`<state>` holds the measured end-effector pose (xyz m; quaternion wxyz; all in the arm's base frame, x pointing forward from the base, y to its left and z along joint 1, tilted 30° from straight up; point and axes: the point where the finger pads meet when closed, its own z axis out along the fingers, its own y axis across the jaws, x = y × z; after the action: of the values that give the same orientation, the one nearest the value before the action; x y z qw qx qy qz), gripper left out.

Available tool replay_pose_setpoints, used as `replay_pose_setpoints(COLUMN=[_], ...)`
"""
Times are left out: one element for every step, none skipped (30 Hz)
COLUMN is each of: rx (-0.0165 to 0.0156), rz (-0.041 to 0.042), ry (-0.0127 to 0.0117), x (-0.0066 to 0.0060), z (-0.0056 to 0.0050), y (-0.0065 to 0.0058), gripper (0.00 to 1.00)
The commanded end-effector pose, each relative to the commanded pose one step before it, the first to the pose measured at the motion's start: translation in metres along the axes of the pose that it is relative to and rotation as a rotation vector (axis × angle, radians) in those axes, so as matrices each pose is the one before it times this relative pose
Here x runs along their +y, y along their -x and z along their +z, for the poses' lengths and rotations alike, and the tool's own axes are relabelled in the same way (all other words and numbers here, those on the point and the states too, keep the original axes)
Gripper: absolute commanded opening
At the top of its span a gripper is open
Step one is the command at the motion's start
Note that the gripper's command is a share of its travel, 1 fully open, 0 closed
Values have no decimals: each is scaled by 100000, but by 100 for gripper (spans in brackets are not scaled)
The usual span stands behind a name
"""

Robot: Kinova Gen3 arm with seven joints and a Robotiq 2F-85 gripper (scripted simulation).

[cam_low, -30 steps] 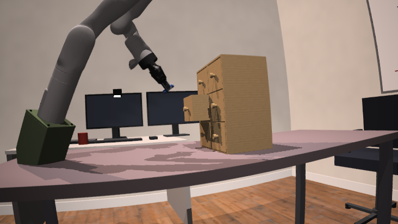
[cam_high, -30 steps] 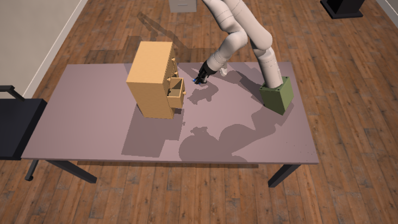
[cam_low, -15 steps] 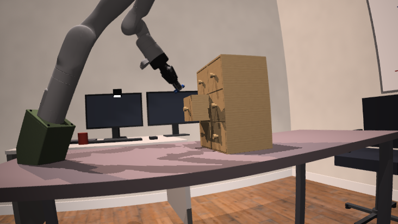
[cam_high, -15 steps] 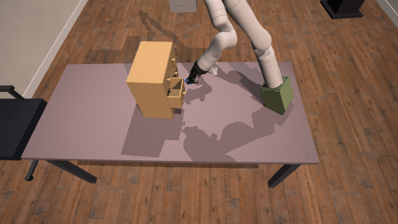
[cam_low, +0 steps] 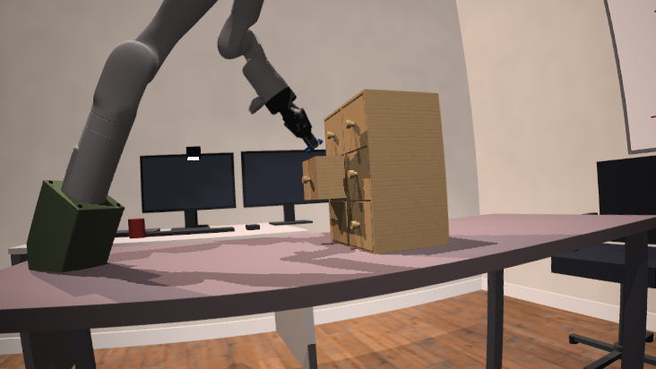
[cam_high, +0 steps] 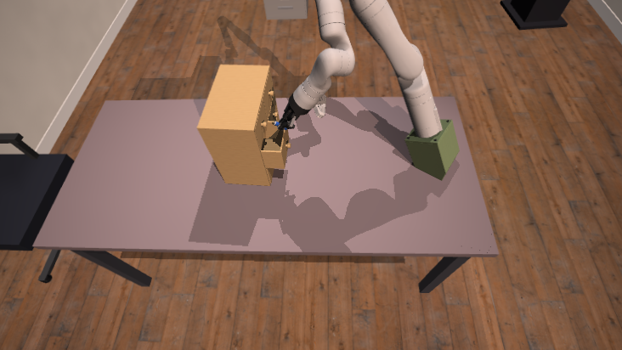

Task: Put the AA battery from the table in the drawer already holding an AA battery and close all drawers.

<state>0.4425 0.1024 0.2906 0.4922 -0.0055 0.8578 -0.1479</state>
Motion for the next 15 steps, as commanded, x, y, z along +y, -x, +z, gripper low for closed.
replay_pose_setpoints(rx=[-248, -3, 0, 0, 3, -2, 1, 1, -1, -1, 2, 1, 0, -1, -1], rz=[1414, 0, 0, 0, 0, 0, 0, 0, 0, 0, 0, 0, 0, 0, 0], ry=[-1041, -2, 0, 0, 2, -1, 0, 1, -1, -1, 1, 0, 0, 0, 0], x=[-447, -5, 0, 0, -1, -4, -2, -1, -3, -2, 0, -1, -1, -1, -1], z=[502, 131, 0, 0, 121, 111, 101, 91, 81, 71, 61, 52, 43, 34, 27], y=[822, 183, 0, 0, 169, 155, 141, 127, 113, 99, 85, 72, 60, 48, 37], gripper=[9, 9, 9, 9, 9, 9, 9, 9, 9, 9, 9, 9, 9, 9, 9])
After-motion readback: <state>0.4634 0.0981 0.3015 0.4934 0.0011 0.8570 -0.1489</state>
